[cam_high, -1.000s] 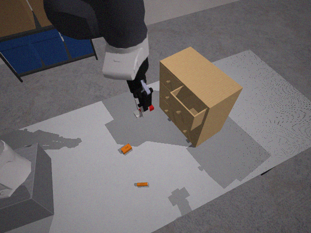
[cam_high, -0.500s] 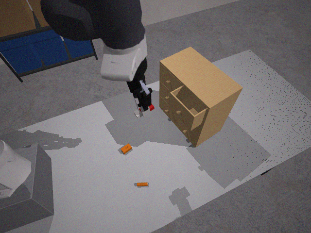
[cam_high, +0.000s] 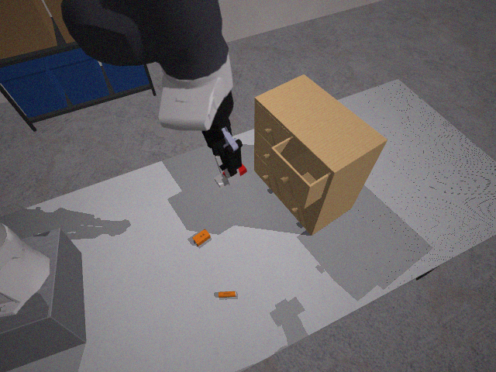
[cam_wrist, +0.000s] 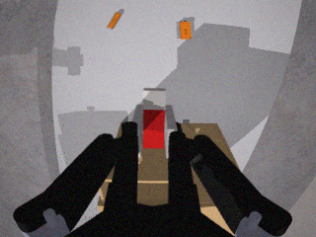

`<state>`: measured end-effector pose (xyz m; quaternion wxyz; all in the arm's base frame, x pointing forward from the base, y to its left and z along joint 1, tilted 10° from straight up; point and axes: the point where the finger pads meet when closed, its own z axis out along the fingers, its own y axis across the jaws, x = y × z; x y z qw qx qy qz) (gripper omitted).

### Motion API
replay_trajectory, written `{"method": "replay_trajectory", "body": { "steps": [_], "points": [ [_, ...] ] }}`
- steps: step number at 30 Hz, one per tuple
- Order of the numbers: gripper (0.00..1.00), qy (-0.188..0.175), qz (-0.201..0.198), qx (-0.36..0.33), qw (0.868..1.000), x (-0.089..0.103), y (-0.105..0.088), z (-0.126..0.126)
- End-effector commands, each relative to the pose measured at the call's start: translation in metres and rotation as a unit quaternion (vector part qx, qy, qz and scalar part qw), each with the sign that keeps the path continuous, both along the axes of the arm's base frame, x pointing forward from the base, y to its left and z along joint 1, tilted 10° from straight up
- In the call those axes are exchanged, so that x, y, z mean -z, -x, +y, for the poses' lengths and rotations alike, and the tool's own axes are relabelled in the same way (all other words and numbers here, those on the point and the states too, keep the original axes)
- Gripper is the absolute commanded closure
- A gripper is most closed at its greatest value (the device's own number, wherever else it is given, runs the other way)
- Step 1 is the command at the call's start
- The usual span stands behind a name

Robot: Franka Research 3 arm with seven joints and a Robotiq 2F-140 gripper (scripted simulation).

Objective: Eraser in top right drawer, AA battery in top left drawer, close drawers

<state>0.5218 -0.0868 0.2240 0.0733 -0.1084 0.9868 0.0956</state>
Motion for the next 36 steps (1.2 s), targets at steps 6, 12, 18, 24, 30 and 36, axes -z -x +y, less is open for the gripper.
{"method": "replay_trajectory", "body": {
  "steps": [6,12,18,24,30,36],
  "points": [
    [0.89,-0.005,-0.022,0.001,1.0,0.0017,0.0004,-0.0008],
    [0.89,-0.005,-0.022,0.001,1.0,0.0017,0.0004,-0.0008],
    [0.89,-0.01,-0.043,0.005,0.999,0.0027,0.002,-0.001],
    [0.89,-0.01,-0.043,0.005,0.999,0.0027,0.002,-0.001],
    [0.89,-0.01,-0.043,0.005,0.999,0.0027,0.002,-0.001],
    [0.89,-0.016,-0.067,0.008,0.998,0.0019,0.0035,0.0]
  ]
}}
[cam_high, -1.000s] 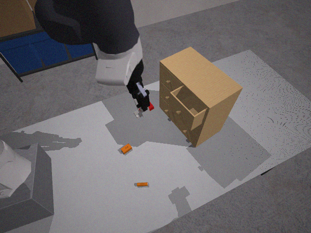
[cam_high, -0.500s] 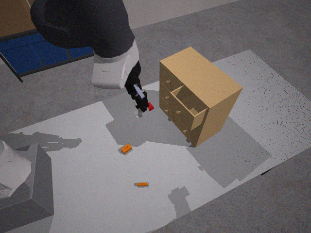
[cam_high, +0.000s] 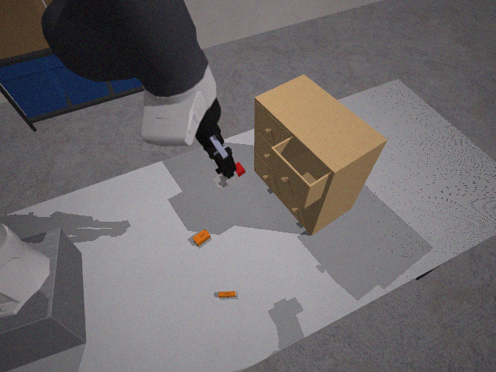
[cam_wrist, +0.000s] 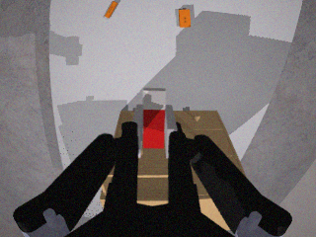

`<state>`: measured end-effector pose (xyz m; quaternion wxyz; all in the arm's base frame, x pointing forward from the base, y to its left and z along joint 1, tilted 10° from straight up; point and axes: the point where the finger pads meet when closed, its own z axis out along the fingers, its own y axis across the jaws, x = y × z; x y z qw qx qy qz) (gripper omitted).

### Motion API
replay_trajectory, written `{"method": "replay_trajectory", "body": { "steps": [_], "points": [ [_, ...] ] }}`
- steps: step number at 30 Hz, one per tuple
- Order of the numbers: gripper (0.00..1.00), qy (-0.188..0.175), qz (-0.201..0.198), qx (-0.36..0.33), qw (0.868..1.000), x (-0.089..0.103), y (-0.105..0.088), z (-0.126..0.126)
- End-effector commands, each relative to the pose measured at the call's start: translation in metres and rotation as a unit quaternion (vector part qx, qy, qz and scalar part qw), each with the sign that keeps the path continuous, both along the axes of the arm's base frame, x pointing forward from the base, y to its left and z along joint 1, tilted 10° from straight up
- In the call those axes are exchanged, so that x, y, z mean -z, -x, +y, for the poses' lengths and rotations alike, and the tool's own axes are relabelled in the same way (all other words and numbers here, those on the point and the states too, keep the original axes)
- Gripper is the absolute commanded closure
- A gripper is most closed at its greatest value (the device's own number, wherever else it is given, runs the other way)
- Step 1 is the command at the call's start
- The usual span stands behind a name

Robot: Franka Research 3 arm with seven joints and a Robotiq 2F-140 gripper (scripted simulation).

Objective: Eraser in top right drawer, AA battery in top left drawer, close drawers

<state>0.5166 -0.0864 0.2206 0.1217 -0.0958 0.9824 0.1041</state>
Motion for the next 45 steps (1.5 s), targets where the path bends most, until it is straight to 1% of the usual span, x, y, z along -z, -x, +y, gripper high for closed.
{"method": "replay_trajectory", "body": {
  "steps": [1,16,17,36,37,45],
  "points": [
    [0.89,0.0,-0.021,-0.007,1.0,-0.0015,-0.0017,-0.0004],
    [0.89,0.0,-0.021,-0.007,1.0,-0.0015,-0.0017,-0.0004],
    [0.89,-0.007,-0.048,-0.002,0.999,-0.0001,-0.0006,-0.0009],
    [0.89,-0.007,-0.048,-0.002,0.999,-0.0001,-0.0006,-0.0009],
    [0.89,-0.013,-0.078,0.003,0.997,0.0005,0.0008,-0.0008],
    [0.89,-0.013,-0.078,0.003,0.997,0.0005,0.0008,-0.0008]
  ]
}}
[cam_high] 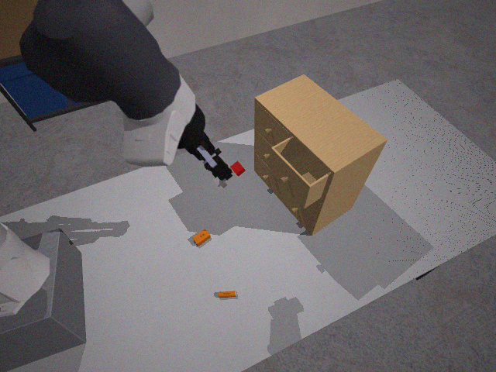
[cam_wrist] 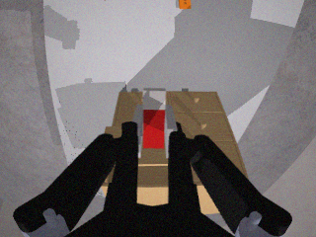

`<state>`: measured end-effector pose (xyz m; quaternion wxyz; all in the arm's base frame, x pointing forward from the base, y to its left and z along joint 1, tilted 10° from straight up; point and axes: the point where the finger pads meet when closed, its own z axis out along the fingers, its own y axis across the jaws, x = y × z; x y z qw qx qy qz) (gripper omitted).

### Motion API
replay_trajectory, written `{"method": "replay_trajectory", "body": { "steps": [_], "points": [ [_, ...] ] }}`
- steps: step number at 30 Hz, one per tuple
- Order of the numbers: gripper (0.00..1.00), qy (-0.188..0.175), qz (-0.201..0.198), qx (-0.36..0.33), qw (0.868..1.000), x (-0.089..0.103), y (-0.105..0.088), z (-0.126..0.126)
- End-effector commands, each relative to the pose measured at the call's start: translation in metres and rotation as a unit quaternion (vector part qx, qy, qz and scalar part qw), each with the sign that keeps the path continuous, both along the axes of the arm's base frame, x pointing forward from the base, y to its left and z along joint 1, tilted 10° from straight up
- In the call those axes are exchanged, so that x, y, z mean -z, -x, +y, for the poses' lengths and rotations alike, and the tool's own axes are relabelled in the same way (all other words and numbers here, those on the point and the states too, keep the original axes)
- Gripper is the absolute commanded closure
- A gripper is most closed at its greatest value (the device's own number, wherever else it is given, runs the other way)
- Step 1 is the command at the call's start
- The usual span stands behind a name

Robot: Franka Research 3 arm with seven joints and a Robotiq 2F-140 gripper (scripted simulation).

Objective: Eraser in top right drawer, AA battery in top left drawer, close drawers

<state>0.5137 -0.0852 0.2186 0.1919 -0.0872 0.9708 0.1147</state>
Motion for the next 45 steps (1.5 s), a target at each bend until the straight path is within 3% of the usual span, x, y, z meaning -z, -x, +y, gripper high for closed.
{"method": "replay_trajectory", "body": {
  "steps": [1,11,12,33,34,45],
  "points": [
    [0.89,0.007,-0.01,-0.01,1.0,-0.0016,-0.0021,-0.0019],
    [0.89,0.007,-0.01,-0.01,1.0,-0.0016,-0.0021,-0.0019],
    [0.89,-0.001,-0.042,-0.004,0.999,-0.0005,-0.0009,-0.0021],
    [0.89,-0.001,-0.042,-0.004,0.999,-0.0005,-0.0009,-0.0021],
    [0.89,-0.009,-0.077,0.003,0.997,0.0003,0.0008,-0.002],
    [0.89,-0.009,-0.077,0.003,0.997,0.0003,0.0008,-0.002]
  ]
}}
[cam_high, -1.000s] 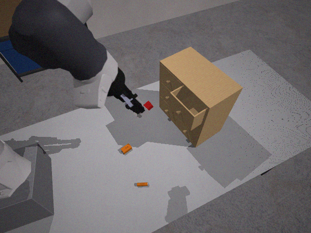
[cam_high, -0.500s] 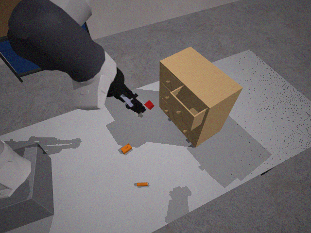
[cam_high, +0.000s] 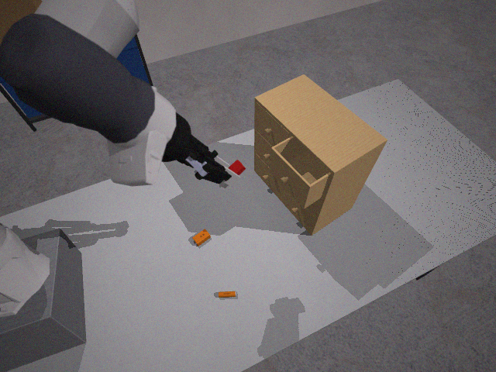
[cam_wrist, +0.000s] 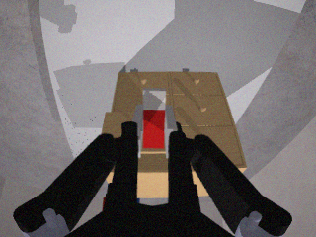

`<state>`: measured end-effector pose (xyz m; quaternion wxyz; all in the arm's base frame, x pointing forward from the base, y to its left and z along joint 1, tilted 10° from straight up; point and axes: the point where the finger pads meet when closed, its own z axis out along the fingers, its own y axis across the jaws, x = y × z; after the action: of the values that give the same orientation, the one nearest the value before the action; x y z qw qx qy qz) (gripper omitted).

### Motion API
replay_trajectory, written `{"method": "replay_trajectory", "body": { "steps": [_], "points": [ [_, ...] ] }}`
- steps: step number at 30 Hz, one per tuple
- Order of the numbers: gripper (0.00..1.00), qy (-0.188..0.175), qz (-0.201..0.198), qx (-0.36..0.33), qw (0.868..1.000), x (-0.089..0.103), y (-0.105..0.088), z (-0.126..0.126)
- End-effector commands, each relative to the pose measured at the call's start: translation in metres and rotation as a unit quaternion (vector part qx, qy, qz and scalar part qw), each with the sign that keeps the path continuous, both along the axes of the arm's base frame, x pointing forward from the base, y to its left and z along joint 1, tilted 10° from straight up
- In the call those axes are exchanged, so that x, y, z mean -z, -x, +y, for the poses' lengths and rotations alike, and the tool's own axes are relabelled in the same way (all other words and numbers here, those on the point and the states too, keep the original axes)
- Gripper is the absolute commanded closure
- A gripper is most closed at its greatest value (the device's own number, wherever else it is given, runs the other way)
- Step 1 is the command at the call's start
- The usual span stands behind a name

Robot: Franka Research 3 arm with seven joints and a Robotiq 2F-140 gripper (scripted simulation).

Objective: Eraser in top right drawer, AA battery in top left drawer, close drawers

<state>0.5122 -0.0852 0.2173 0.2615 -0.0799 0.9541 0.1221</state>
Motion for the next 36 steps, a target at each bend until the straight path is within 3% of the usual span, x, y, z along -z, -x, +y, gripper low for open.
{"method": "replay_trajectory", "body": {
  "steps": [1,11,12,36],
  "points": [
    [0.89,0.008,-0.007,-0.009,1.0,-0.0009,-0.0008,-0.002],
    [0.89,0.008,-0.007,-0.009,1.0,-0.0009,-0.0008,-0.002],
    [0.89,0.0,-0.044,-0.002,0.999,0.0003,0.0005,-0.0023],
    [0.89,0.0,-0.044,-0.002,0.999,0.0003,0.0005,-0.0023]
  ]
}}
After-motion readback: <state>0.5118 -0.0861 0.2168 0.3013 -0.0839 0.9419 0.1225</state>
